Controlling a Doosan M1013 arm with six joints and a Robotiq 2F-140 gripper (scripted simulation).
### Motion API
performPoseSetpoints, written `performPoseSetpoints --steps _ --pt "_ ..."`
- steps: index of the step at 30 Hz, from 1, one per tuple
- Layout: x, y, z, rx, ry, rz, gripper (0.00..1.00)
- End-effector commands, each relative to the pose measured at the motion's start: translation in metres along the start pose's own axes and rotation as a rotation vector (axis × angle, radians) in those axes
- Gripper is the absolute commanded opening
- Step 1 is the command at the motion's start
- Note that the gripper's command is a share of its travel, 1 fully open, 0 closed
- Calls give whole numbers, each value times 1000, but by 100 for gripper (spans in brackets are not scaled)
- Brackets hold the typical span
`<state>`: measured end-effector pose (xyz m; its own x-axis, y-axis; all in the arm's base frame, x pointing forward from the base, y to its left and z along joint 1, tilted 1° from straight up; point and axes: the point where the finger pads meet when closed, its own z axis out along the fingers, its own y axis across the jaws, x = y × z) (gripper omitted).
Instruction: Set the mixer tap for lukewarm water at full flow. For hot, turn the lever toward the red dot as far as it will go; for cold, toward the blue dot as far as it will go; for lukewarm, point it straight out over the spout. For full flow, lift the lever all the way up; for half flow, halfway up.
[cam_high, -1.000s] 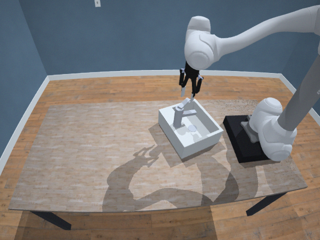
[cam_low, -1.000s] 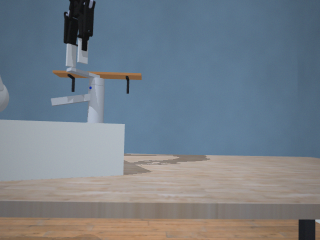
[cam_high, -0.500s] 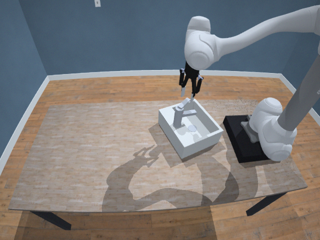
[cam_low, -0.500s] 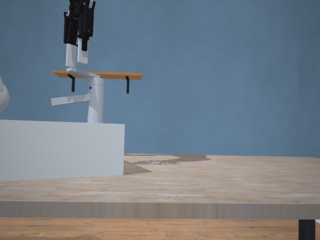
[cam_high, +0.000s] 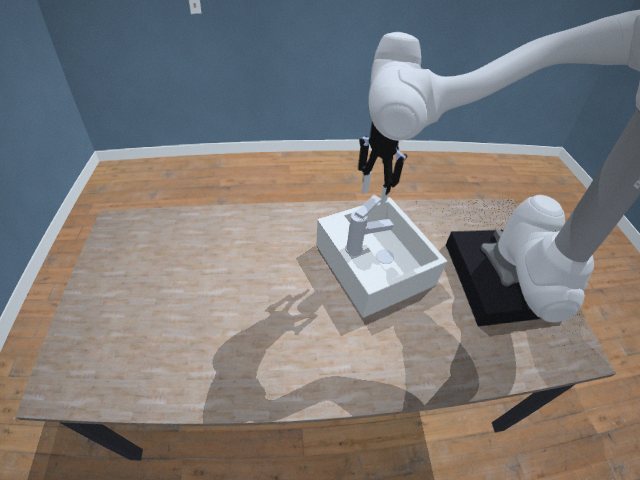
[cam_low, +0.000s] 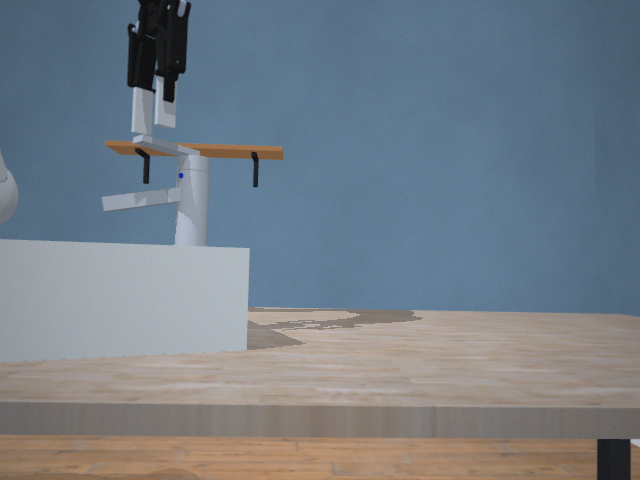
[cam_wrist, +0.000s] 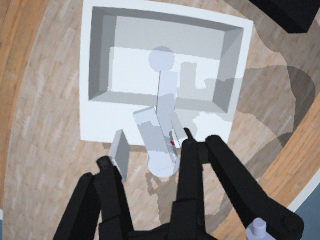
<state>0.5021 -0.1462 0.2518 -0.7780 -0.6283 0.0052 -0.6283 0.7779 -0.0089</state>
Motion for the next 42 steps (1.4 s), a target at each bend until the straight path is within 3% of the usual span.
performPoseSetpoints --steps 1,27,42 --pt "0 0 0 0 0 0 38" --pt "0 0 3 0 0 0 38" --pt "0 0 20 0 0 0 38"
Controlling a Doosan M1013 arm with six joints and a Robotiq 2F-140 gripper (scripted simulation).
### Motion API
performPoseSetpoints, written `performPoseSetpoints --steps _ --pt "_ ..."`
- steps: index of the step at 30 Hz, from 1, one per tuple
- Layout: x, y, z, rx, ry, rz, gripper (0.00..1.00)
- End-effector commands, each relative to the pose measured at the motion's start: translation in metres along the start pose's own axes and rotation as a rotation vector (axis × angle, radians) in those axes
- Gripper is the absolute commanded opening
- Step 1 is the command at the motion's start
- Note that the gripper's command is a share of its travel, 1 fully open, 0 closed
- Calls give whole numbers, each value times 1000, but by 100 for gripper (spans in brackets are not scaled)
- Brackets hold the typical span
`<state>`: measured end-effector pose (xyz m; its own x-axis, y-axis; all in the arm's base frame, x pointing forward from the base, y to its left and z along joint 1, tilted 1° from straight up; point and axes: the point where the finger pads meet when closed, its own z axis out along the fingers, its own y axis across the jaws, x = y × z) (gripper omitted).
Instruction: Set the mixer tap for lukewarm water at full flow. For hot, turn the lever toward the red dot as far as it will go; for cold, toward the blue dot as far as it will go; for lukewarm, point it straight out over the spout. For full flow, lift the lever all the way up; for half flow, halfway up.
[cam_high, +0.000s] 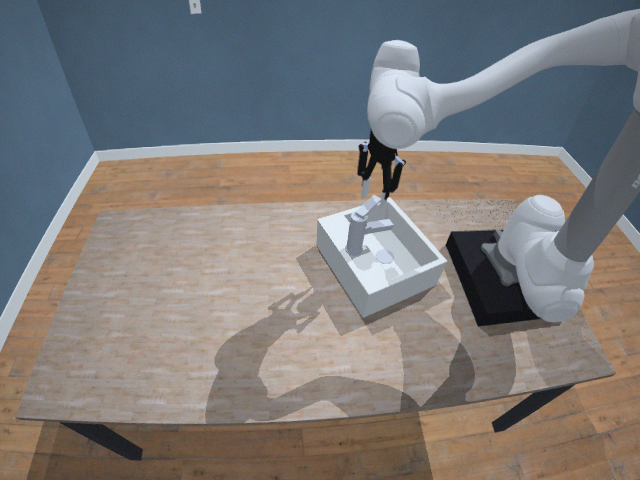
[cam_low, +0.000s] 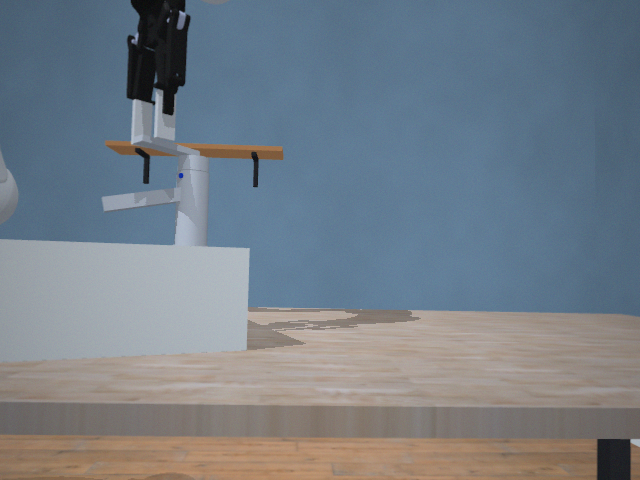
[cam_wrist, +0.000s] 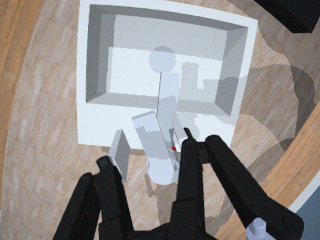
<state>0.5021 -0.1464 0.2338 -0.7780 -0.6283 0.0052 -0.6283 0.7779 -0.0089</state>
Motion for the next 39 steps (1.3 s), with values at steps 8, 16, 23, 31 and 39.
performPoseSetpoints --steps 8,16,23,31,39 --pt "0 0 11 0 0 0 38" --pt "0 0 22 0 0 0 38" --pt "0 0 26 0 0 0 38" --pt "0 0 30 0 0 0 38" --pt "0 0 30 0 0 0 38"
